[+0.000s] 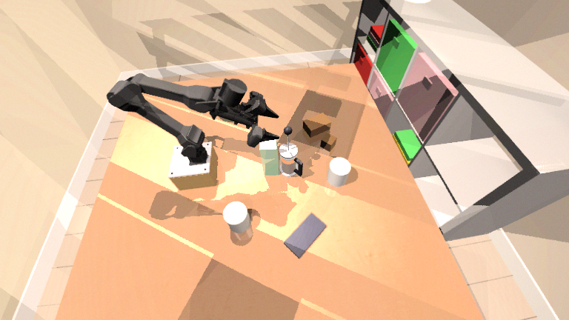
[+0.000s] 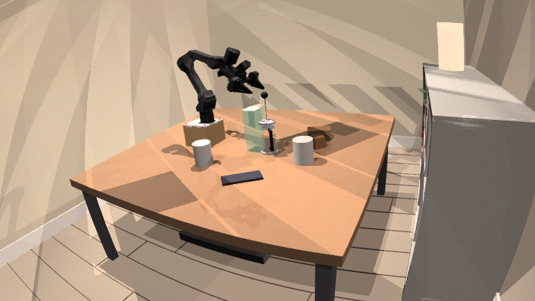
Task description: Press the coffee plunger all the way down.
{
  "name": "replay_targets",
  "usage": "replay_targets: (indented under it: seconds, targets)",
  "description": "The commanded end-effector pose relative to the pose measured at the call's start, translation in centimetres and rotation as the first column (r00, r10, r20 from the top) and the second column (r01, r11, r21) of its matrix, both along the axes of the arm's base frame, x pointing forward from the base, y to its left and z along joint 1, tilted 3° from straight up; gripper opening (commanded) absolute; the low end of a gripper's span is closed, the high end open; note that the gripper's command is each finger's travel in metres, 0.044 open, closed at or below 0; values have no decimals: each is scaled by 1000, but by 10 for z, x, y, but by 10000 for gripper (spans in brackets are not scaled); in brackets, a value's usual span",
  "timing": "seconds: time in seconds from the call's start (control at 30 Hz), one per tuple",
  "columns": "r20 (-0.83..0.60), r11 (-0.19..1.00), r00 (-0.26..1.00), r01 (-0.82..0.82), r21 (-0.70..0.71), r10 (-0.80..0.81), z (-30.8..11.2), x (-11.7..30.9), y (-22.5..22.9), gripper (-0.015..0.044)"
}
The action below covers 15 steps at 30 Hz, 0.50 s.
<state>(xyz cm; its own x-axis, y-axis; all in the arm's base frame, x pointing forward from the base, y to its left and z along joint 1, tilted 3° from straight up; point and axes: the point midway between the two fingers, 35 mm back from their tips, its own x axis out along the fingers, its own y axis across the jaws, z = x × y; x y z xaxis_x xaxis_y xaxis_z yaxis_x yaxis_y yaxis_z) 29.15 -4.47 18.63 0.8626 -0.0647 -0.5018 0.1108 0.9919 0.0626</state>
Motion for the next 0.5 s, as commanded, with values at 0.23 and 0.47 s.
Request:
replay_targets:
  seconds: [0.23, 0.47]
  targets:
    - [19, 1000, 1000, 7, -6, -7, 0, 8, -3, 440]
    - [20, 1000, 1000, 8, -7, -8, -5, 17, -4, 440]
